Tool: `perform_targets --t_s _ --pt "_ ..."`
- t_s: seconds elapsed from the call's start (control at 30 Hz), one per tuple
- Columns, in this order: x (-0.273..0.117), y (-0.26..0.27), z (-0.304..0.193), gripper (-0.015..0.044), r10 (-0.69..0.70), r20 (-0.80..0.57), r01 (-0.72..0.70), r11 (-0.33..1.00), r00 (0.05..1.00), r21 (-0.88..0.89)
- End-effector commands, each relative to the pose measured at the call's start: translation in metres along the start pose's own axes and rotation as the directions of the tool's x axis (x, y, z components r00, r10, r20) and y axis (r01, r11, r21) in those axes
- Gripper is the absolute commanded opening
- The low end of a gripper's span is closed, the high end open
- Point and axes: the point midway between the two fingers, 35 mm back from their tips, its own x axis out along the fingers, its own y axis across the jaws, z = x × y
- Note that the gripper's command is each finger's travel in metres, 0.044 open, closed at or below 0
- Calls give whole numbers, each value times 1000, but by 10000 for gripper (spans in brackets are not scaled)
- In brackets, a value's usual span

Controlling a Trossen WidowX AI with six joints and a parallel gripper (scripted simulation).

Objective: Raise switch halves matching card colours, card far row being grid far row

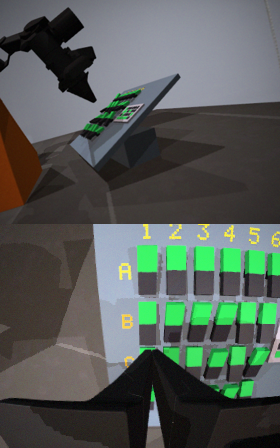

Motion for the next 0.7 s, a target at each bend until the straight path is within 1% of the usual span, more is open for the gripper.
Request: perform_targets --t_s 0.0,0.1,0.67 --pt "4 2 0 0 0 15 0 1000 1000 -3" --pt "12 2 0 0 1 16 0 1000 1000 -3" --pt "27 2 0 0 0 16 0 1000 1000 -4"
